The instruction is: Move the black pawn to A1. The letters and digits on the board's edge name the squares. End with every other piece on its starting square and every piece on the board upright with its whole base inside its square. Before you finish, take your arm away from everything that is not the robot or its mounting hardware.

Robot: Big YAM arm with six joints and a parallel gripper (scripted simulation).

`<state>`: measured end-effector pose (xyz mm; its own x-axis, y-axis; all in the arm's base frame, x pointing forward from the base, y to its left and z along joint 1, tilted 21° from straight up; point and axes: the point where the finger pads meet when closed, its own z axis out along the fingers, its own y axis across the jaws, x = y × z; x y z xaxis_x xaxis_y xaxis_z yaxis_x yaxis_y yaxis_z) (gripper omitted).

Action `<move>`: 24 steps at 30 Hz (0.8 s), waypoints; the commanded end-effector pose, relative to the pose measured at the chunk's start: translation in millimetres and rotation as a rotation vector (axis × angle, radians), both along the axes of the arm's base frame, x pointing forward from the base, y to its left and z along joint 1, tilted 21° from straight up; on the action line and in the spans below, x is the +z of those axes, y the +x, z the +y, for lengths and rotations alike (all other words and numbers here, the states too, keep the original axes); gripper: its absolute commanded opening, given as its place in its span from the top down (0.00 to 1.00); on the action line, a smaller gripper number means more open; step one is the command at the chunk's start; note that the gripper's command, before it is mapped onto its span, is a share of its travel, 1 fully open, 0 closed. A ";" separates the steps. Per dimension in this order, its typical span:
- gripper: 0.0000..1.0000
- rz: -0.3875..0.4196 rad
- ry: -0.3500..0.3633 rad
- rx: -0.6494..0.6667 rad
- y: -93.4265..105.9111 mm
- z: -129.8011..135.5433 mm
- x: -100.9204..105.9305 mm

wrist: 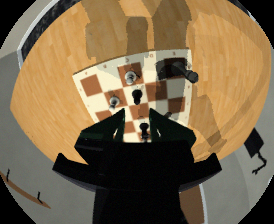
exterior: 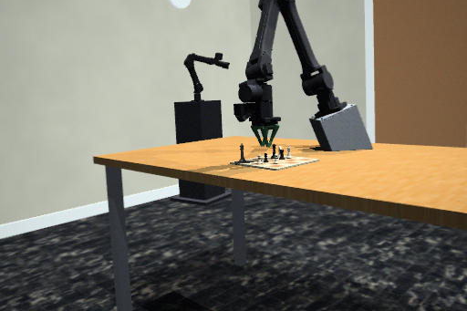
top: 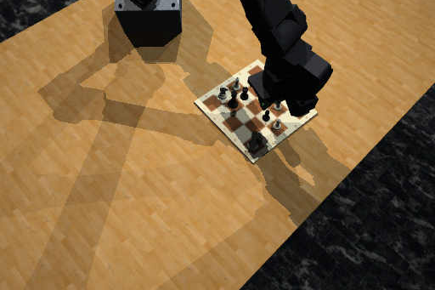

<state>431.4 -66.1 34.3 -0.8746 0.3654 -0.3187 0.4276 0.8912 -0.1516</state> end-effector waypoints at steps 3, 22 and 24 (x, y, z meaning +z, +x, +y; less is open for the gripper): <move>0.66 -0.030 -0.001 -0.002 8.4 -6.0 2.0; 0.66 -0.024 0.000 -0.004 10.5 -7.9 -7.5; 0.66 -0.024 0.000 -0.004 10.5 -7.9 -7.5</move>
